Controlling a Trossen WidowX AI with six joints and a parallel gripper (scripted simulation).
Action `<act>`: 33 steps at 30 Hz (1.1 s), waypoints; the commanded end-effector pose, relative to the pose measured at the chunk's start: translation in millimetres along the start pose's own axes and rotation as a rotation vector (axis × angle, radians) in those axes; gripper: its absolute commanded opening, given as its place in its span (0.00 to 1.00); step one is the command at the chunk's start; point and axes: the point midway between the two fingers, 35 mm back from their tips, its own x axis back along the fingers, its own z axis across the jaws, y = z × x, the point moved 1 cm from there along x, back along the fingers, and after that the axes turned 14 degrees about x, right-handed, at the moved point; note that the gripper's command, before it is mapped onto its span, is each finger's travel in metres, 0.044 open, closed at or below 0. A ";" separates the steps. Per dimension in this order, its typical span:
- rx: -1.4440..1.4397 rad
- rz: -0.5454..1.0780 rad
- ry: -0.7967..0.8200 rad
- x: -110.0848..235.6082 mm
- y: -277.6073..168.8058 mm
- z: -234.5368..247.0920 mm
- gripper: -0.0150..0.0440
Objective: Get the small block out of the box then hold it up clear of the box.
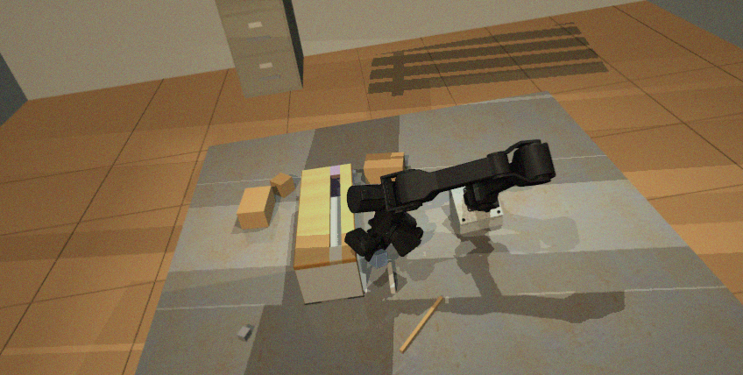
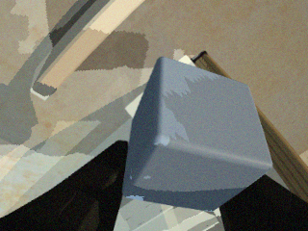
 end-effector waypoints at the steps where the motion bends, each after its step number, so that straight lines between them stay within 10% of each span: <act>1: -0.153 -0.007 -0.001 3.6 -0.9 1.6 0.25; 33: -1.478 -0.058 0.032 29.7 -6.0 21.5 0.25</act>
